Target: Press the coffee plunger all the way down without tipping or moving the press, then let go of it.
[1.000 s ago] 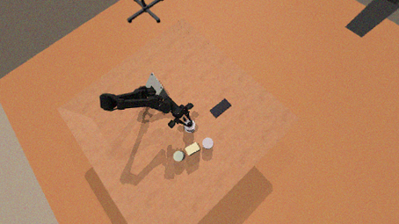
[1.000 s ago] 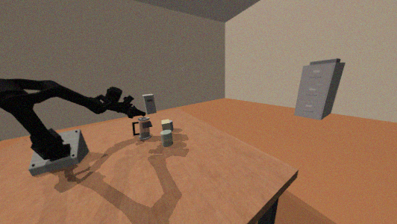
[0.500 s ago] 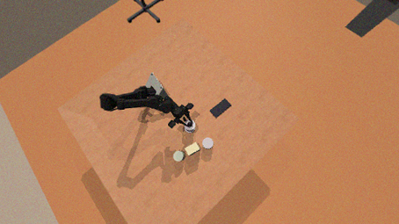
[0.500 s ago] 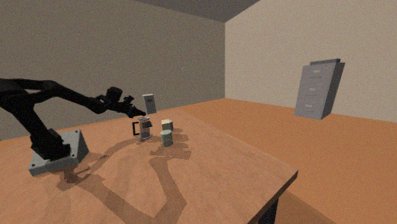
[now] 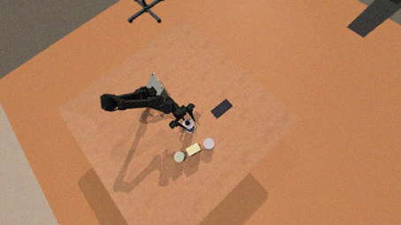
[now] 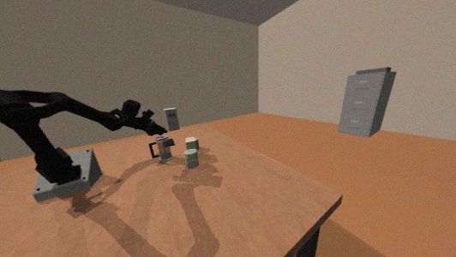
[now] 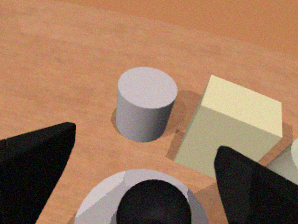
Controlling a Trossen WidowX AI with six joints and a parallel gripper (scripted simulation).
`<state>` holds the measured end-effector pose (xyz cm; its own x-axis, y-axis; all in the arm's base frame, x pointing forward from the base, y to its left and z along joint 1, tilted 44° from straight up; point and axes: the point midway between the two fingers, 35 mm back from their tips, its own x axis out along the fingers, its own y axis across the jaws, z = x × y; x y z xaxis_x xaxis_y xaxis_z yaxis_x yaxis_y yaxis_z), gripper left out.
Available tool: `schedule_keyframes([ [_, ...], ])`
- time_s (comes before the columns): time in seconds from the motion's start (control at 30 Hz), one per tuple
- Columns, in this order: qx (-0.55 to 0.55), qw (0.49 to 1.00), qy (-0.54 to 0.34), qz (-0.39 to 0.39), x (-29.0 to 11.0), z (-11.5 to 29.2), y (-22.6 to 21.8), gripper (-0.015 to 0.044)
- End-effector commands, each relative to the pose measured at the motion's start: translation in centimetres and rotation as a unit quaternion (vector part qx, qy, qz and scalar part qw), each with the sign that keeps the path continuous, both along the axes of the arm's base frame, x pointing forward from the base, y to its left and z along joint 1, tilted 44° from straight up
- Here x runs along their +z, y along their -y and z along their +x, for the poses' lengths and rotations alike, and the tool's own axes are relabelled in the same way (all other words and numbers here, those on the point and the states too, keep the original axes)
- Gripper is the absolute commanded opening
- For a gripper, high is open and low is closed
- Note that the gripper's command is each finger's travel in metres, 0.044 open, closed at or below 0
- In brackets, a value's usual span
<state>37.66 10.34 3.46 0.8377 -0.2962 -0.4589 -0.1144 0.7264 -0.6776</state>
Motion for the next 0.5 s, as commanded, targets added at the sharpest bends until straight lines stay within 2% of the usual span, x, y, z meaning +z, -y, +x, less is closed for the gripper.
schedule_keyframes([
  [0.0, 0.001, 1.0, -0.001, 0.002, -0.1, 0.0, 0.0, 0.043],
  [0.17, 0.0, 1.0, -0.002, 0.002, 0.4, -0.1, -0.5, 0.044],
  [0.4, -0.004, 1.0, -0.007, -0.001, 6.2, -1.7, -4.8, 0.044],
  [0.47, -0.004, 1.0, -0.007, -0.001, 6.4, -1.9, -4.9, 0.044],
])
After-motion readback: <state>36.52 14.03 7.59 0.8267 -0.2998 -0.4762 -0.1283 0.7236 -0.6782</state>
